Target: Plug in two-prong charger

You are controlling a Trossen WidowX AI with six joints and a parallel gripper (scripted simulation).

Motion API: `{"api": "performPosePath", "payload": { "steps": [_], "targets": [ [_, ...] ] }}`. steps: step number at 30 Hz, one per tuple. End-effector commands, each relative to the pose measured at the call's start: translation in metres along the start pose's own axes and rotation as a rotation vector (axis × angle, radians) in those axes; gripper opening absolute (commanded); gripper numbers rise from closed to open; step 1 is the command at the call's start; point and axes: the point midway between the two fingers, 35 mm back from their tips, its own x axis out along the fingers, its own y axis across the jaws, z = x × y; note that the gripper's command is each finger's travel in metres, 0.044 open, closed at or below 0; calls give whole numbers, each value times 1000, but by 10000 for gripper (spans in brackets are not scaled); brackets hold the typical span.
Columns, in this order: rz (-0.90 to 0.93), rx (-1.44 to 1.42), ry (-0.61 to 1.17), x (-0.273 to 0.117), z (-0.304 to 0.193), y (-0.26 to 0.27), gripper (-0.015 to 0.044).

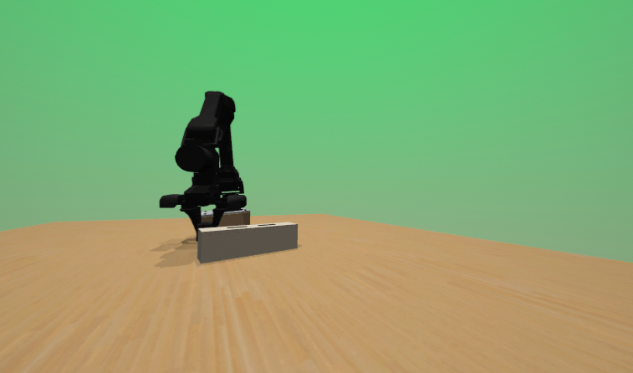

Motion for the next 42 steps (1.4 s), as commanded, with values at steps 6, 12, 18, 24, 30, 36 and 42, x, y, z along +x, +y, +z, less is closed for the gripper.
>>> {"api": "performPosePath", "payload": {
  "steps": [6,12,18,24,30,36,42],
  "targets": [
    [-4,1,-13,-39,-4,0,0],
    [-5,-19,-12,-42,-6,2,0],
    [-11,-126,-14,-31,-1,12,0],
    [-19,-248,-15,-18,3,24,0],
    [-26,-370,-16,-5,6,36,0],
    [-27,-393,-16,-3,9,39,0],
    [-28,-400,-16,-4,15,43,0]
  ]
}}
